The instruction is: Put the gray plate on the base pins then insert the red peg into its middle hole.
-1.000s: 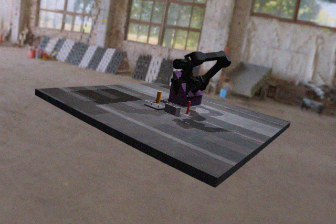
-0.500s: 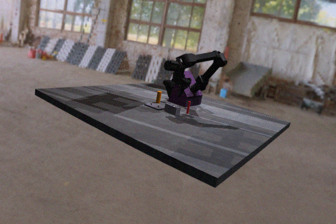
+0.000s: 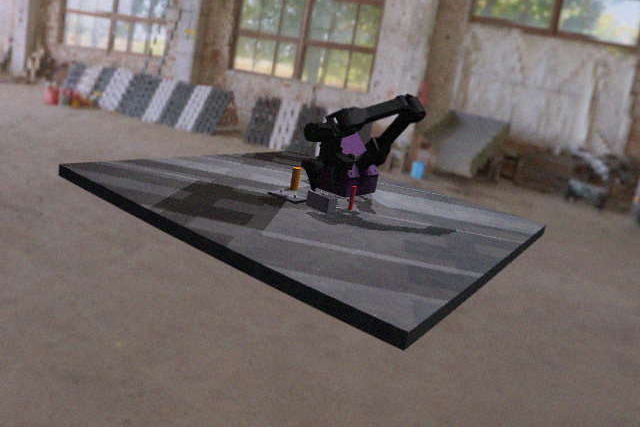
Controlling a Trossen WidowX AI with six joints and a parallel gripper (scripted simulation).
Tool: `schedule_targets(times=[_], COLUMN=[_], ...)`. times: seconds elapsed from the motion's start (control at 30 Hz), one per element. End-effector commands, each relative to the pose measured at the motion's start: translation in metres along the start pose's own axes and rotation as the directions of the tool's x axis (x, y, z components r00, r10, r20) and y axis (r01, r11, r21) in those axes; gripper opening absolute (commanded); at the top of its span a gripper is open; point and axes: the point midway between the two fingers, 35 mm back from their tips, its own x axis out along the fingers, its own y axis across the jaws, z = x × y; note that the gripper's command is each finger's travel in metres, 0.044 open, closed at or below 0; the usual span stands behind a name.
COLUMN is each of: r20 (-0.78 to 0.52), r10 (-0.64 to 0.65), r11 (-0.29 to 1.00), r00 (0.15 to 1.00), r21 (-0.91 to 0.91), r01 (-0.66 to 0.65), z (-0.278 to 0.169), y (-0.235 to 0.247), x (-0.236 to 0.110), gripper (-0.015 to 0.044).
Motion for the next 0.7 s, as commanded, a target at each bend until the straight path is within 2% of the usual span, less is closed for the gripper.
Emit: schedule_targets(times=[0.0, 0.67], r20=[0.006, 0.006], r10=[0.01, 0.01], r11=[1.0, 1.0], r00=[1.0, 1.0], r21=[0.006, 0.006], r01=[-0.01, -0.01], z=[0.0, 0.0], y=[0.003, 0.003], x=[0.008, 0.04], gripper=[0.044, 0.044])
